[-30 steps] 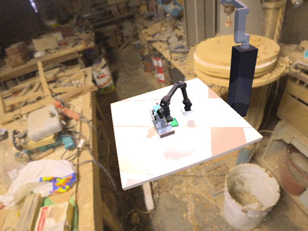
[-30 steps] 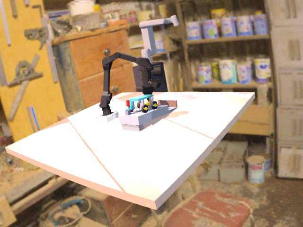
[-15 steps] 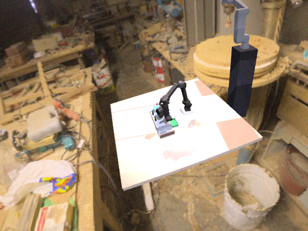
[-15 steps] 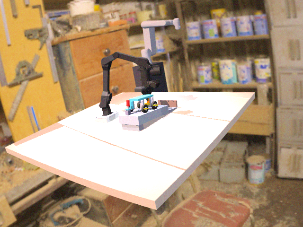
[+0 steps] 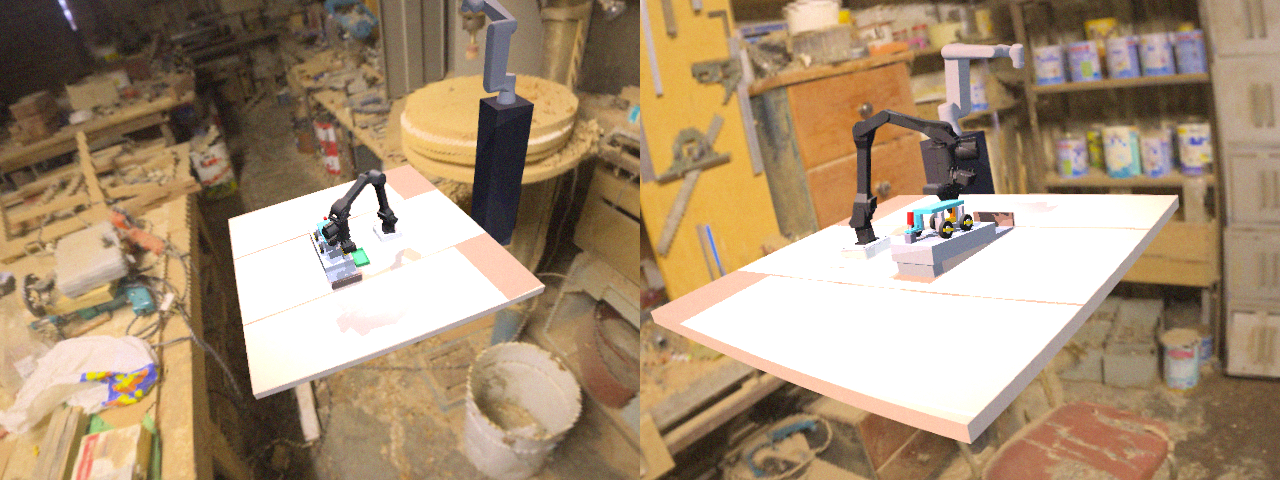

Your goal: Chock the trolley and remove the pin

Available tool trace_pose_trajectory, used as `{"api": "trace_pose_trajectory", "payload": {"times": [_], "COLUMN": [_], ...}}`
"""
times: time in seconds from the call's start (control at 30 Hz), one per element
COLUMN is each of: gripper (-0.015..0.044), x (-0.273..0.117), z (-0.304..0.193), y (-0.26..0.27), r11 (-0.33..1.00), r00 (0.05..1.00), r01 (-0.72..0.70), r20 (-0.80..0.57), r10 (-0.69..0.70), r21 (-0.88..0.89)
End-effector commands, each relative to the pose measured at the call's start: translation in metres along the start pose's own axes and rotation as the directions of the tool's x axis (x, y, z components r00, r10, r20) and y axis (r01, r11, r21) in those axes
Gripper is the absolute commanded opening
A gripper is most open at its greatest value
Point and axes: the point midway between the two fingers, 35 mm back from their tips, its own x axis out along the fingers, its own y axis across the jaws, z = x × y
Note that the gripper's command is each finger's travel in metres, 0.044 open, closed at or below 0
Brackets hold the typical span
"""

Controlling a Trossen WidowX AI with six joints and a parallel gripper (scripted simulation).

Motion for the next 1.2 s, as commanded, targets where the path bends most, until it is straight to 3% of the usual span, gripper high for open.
{"api": "trace_pose_trajectory", "payload": {"times": [0.0,0.07,0.3,1.03,1.17], "gripper": [0.0,0.0,0.0184,0.019,0.0295], "x": [0.0,0.0,0.0,-0.06,-0.053], "z": [0.0,0.0,0.0,0.0,-0.001], "y": [0.0,0.0,0.0,0.001,0.002], "r11": [1.0,1.0,1.0,1.0,1.0], "r00": [1.0,1.0,1.0,1.0,1.0], "r01": [0.0,0.0,0.0,0.008,0.003], "r20": [0.0,0.0,0.0,-0.003,-0.004], "r10": [0.0,0.0,0.0,-0.008,-0.003], "r21": [0.002,0.002,0.002,-0.002,-0.007]}}
